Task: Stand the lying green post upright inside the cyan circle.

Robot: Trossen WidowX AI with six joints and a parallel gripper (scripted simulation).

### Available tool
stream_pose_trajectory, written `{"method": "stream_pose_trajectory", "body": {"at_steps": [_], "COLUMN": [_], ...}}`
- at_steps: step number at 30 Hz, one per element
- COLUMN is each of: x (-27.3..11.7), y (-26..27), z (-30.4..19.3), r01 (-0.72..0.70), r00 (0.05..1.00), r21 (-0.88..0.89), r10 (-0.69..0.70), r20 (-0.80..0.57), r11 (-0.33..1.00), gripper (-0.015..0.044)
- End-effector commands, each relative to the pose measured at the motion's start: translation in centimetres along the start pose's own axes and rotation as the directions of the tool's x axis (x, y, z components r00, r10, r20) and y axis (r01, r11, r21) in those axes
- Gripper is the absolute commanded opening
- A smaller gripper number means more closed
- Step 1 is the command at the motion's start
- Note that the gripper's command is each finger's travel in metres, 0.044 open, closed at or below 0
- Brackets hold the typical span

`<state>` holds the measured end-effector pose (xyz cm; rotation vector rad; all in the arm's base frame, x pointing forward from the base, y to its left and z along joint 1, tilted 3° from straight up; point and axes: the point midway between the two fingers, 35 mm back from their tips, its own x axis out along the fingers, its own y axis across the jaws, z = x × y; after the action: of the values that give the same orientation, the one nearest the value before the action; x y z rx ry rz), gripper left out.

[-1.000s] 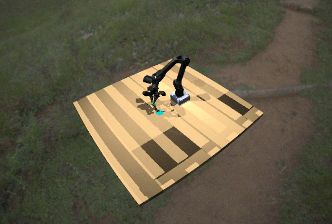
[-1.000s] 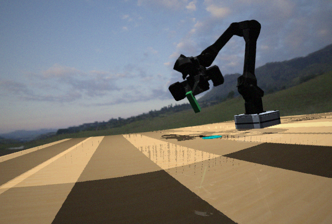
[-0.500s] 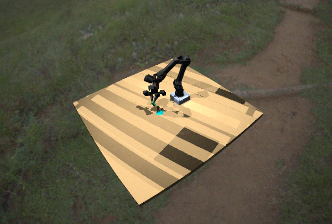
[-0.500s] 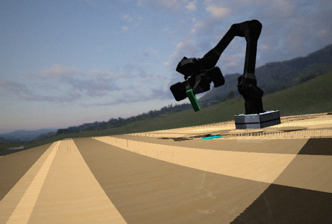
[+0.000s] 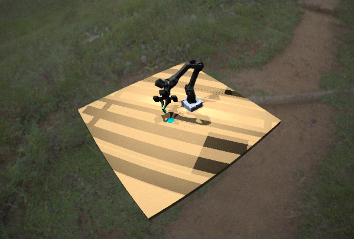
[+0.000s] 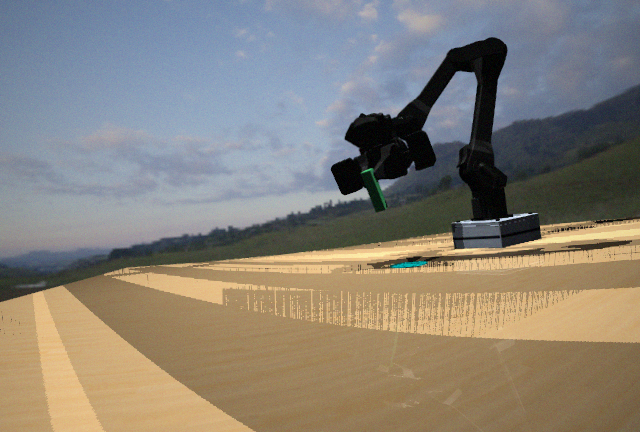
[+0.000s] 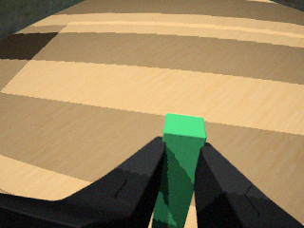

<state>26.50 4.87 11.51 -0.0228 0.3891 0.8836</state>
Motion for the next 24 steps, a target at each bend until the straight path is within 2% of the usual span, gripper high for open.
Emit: {"method": "stream_pose_trajectory", "body": {"at_steps": [1,24], "x": [-0.2,-1.6], "y": [0.3,1.2], "z": [-0.2,-0.4], "r01": [-0.007,-0.019], "r00": [1.000,0.989], "r21": [0.006,-0.051], "r10": [0.007,0.026], "r20": [0.021,0.146], "r11": [1.000,0.998], "gripper": [0.0023,0.0023]}}
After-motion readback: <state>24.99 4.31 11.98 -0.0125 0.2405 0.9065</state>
